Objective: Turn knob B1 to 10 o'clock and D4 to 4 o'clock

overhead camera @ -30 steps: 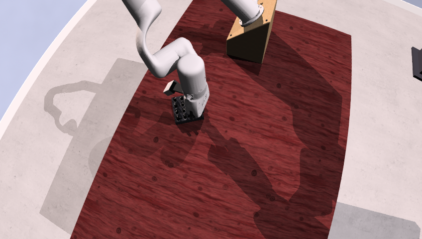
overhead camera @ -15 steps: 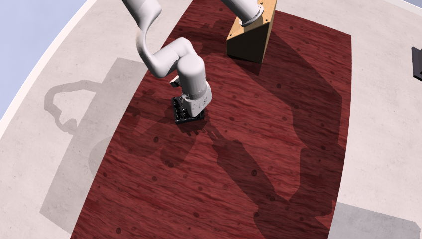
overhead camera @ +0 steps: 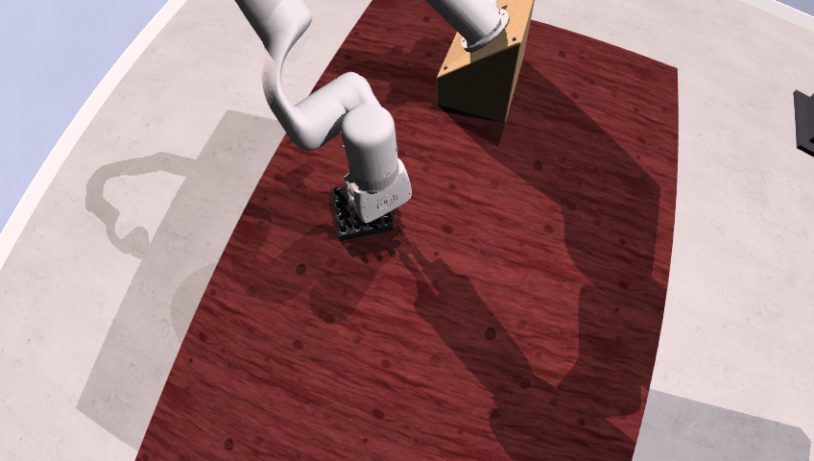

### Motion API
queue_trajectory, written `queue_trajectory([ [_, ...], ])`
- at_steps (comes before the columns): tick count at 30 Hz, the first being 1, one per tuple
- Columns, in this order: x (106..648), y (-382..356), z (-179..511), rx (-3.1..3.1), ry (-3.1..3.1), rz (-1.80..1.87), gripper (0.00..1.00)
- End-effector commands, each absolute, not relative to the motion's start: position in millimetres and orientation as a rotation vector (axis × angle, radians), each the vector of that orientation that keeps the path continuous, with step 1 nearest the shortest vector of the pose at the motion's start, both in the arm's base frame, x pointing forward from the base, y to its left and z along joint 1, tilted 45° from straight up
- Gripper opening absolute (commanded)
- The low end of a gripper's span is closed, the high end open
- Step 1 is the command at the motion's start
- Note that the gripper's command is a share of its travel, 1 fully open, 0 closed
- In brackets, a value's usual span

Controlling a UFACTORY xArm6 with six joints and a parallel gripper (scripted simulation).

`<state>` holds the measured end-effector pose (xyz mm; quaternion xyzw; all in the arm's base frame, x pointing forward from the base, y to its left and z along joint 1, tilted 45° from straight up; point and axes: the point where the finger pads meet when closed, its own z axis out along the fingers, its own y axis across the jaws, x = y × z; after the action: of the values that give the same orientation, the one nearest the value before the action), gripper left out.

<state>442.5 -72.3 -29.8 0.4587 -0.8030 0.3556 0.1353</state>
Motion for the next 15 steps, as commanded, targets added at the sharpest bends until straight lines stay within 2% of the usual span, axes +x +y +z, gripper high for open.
queue_trajectory([
  [1,443.6,-71.4,-29.1,1.247,-2.399,1.061,0.08],
  [15,443.6,-71.4,-29.1,1.074,-2.531,1.103,0.08],
])
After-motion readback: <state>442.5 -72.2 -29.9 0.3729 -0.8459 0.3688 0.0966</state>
